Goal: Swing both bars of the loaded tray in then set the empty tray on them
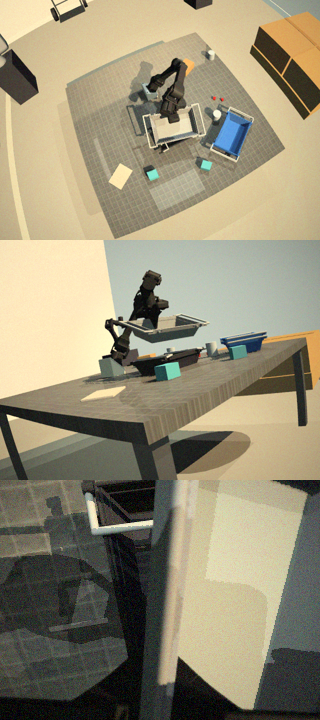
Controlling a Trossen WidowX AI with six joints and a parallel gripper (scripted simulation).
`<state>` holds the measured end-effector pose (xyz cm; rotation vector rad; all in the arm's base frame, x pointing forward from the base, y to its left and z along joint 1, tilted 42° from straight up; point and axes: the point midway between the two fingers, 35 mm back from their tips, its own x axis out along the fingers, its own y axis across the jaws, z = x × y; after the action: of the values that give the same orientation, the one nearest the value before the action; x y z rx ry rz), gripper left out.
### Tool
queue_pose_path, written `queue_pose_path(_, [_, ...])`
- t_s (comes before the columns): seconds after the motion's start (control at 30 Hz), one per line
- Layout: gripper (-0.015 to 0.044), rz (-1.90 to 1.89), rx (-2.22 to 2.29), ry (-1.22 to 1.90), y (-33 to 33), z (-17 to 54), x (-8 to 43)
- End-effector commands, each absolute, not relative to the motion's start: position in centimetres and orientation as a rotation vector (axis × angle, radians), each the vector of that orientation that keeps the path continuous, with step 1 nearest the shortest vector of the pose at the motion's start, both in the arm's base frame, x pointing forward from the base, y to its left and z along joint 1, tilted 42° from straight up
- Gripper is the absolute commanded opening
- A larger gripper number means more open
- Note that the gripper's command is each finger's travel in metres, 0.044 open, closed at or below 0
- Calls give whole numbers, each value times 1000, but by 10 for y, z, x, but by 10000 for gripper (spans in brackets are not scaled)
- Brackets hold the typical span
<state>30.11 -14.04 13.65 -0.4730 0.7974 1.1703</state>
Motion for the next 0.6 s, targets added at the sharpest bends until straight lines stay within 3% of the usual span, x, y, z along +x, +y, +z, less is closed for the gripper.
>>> queue_pose_path(0.0, [0,1144,-490,783,-135,150,302])
queue_pose_path(0.57, [0,1150,-494,780,-134,148,302])
